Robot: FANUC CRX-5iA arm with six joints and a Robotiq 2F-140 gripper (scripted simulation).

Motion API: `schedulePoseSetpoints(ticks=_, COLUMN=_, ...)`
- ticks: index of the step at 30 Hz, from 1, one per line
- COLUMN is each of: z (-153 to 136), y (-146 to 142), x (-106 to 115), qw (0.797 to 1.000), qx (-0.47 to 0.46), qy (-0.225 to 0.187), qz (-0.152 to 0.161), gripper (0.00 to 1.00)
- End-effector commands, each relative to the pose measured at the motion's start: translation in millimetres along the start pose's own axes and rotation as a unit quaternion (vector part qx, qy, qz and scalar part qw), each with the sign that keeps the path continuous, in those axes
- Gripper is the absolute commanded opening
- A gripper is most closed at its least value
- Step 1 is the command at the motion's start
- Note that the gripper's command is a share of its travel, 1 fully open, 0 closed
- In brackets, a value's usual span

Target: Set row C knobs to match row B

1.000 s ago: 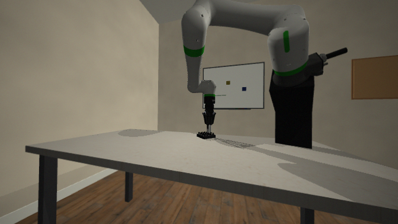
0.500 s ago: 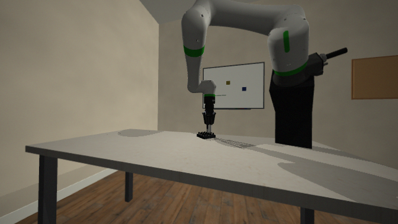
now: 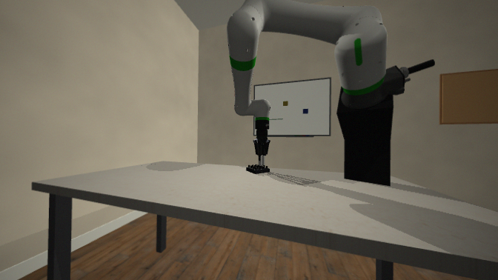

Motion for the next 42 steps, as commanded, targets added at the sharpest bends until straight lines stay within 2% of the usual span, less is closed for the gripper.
schedulePoseSetpoints(ticks=1, z=0.2, y=0.1, x=5.4, qw=1.0, qx=0.0, qy=0.0, qz=0.0, gripper=0.12)
schedulePoseSetpoints(ticks=15, z=0.2, y=0.1, x=34.1, qw=1.0, qx=0.0, qy=0.0, qz=0.0, gripper=0.12)
schedulePoseSetpoints(ticks=31, z=0.2, y=0.1, x=35.6, qw=1.0, qx=0.001, qy=0.0, qz=0.0, gripper=0.12)
schedulePoseSetpoints(ticks=38, z=0.2, y=-0.1, x=54.5, qw=0.992, qx=0.125, qy=0.0, qz=0.0, gripper=0.12)
schedulePoseSetpoints(ticks=42, z=0.2, y=-0.1, x=55.4, qw=0.991, qx=0.13, qy=0.0, qz=0.0, gripper=0.12)
Point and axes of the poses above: the point where the finger pads meet when closed, its own x axis back along the fingers, its own y axis across the jaws, z = x × y, the point moved 4 cm from there along x, back along the fingers
